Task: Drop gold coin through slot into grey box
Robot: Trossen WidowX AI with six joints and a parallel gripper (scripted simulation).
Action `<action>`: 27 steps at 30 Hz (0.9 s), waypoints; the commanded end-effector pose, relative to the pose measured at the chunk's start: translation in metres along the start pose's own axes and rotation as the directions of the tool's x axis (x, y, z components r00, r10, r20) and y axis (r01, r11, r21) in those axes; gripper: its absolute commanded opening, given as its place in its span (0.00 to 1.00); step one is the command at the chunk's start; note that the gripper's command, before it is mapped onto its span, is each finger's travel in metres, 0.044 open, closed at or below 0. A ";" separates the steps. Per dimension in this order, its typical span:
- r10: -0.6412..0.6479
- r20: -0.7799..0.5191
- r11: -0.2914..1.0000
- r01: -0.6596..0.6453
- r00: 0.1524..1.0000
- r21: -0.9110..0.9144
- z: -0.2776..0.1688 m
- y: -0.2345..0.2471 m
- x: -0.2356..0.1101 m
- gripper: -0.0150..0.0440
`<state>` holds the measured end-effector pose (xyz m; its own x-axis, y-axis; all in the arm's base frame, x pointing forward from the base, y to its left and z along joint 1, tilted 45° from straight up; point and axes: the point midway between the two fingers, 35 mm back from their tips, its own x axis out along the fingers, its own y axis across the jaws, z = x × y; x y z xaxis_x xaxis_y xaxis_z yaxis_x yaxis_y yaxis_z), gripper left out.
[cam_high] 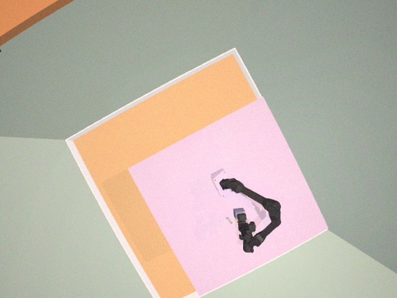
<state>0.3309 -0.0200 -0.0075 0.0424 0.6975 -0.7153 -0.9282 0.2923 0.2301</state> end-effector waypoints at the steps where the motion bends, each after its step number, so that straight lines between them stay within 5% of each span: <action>1: 0.002 0.005 1.000 -0.003 1.000 0.005 0.007 0.007 0.001 0.25; 27: 0.003 0.003 1.000 -0.003 1.000 0.002 0.022 0.021 0.002 0.25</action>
<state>0.3208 0.0001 0.0097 0.0409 0.7007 -0.7123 -0.9282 0.2905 0.2326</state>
